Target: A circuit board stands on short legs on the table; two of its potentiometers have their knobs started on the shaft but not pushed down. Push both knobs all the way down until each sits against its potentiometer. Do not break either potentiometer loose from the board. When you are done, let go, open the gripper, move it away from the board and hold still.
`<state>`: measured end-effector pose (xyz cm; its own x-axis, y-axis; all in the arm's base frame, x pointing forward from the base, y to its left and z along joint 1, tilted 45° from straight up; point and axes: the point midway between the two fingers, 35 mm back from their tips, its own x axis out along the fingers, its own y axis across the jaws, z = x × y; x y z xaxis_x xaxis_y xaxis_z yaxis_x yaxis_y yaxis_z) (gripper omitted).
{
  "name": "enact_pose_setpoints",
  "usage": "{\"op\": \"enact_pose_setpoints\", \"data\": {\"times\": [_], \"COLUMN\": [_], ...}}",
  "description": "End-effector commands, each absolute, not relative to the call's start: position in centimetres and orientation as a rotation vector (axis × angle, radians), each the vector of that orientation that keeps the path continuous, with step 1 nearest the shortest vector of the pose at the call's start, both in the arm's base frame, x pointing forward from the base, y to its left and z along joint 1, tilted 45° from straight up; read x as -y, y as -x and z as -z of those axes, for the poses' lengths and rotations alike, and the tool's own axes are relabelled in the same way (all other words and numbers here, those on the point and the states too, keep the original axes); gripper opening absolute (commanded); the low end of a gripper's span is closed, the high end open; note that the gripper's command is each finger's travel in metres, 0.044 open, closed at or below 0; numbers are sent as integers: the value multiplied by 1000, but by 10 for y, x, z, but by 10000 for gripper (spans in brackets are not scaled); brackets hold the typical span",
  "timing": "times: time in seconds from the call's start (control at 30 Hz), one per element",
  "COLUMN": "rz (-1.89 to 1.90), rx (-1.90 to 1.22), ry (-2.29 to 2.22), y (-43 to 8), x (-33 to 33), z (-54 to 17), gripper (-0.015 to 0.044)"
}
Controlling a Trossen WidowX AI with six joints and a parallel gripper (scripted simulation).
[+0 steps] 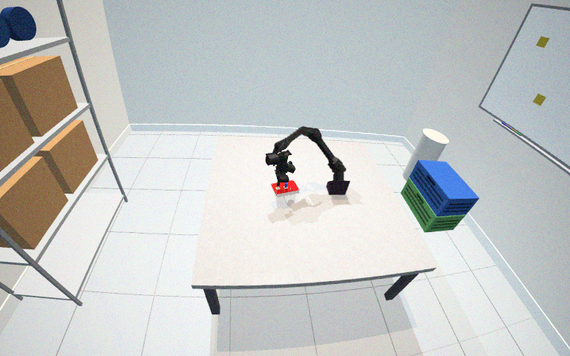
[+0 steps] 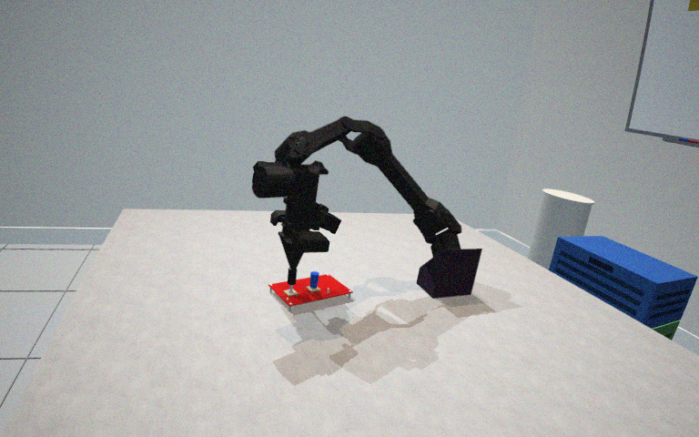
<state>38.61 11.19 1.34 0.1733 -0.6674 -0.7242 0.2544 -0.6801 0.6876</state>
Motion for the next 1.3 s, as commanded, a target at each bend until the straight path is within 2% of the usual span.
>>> {"op": "enact_pose_setpoints", "data": {"times": [0.0, 1.27], "rz": [1623, 1622], "rx": [433, 433], "ry": [-1714, -1714], "y": [-393, -395], "x": [-93, -86], "z": [2, 10], "gripper": [0, 0]}}
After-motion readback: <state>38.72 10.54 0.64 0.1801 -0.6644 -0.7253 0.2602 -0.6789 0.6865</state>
